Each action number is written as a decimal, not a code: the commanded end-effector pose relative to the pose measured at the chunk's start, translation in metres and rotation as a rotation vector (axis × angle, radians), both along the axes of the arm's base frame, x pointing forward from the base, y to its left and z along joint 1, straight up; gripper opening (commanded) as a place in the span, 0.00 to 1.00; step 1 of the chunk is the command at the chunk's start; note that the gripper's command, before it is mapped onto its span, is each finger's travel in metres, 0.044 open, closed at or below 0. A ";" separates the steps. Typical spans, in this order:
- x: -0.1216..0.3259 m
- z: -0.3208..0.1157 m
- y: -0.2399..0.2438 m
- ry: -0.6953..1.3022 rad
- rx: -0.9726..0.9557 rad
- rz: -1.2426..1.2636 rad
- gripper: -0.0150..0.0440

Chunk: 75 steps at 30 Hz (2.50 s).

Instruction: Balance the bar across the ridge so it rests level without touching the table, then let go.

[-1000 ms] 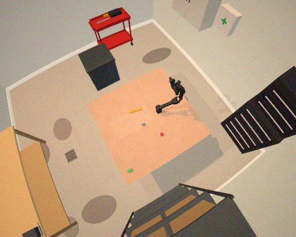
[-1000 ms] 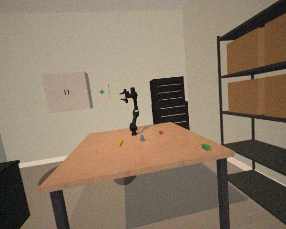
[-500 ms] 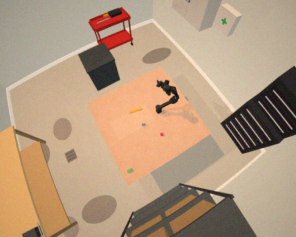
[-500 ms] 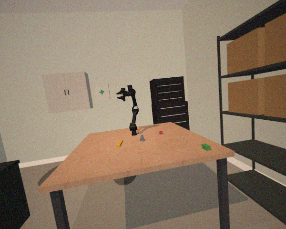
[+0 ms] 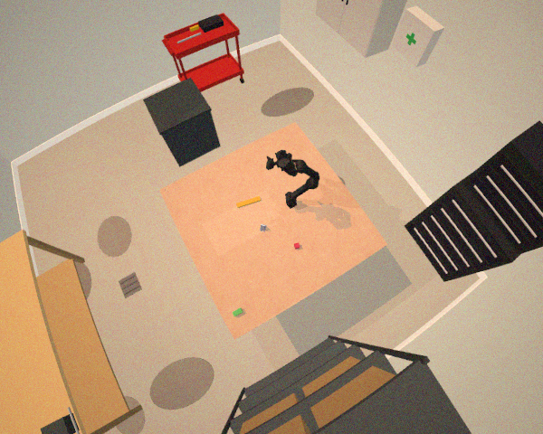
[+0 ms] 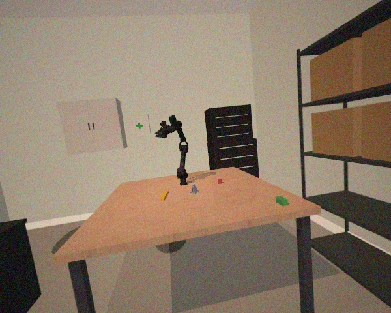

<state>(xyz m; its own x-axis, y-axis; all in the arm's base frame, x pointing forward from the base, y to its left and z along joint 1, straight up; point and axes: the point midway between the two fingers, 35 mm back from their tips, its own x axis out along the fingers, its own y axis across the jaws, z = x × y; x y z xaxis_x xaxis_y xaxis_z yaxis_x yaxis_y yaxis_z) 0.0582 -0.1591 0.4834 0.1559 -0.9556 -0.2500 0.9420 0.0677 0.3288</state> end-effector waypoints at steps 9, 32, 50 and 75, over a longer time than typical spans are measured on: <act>0.086 -0.052 -0.024 0.350 0.140 0.205 0.79; 0.198 -0.184 -0.045 0.862 0.432 0.657 0.79; 0.241 -0.303 -0.037 1.102 0.685 1.070 0.79; 0.250 -0.407 -0.025 1.153 0.820 1.303 0.79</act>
<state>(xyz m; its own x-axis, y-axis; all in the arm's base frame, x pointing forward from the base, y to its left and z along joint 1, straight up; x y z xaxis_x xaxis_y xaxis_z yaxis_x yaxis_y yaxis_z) 0.3117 -0.1861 0.0990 0.0439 -0.0304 -0.9986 0.2022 0.9791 -0.0209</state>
